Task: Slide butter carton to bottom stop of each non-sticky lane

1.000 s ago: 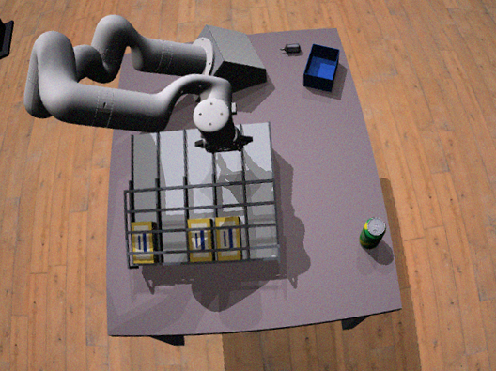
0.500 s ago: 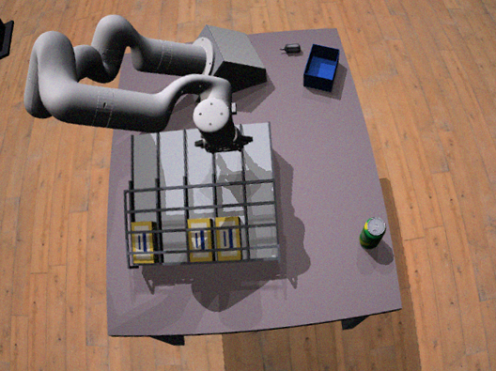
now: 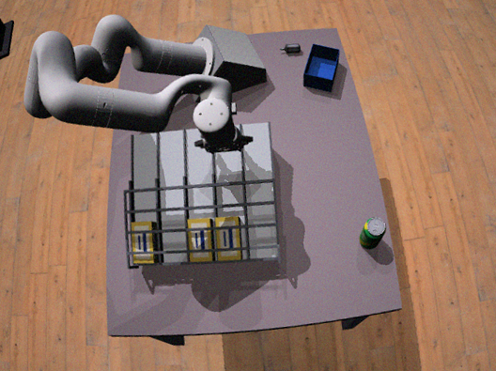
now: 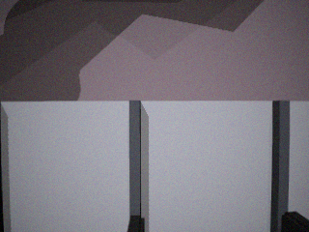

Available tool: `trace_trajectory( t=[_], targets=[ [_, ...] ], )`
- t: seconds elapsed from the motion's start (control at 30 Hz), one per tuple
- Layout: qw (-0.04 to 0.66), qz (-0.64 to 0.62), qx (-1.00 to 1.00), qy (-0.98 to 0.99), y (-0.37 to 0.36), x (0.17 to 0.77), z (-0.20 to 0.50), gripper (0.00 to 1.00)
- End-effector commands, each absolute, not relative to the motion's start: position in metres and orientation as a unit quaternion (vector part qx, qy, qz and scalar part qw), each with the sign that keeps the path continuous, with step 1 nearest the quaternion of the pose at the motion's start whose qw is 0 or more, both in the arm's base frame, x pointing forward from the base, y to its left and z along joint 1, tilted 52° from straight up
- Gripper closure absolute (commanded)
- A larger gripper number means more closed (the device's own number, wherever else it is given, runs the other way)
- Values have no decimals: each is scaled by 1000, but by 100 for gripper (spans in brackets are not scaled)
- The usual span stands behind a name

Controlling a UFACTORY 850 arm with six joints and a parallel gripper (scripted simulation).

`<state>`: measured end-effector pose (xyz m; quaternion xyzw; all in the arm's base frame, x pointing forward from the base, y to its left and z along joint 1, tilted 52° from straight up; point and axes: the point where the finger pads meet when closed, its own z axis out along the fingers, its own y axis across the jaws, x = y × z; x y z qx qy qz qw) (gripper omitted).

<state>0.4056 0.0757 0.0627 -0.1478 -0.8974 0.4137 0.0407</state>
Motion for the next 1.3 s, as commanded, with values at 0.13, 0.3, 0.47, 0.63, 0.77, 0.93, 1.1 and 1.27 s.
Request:
trace_trajectory(
  t=[0.13, 0.3, 0.47, 0.63, 0.77, 0.93, 1.1, 1.27],
  targets=[
    [40, 413, -148, -898, 76, 406, 63, 16],
    [40, 413, -148, -898, 76, 406, 63, 16],
    [40, 413, -148, -898, 76, 406, 63, 14],
    [40, 413, -148, -898, 76, 406, 63, 14],
    [40, 413, -148, -898, 76, 406, 63, 14],
    [40, 413, -148, -898, 76, 406, 63, 13],
    [40, 413, -148, -898, 76, 406, 63, 13],
    [40, 413, -148, -898, 76, 406, 63, 13]
  ],
)
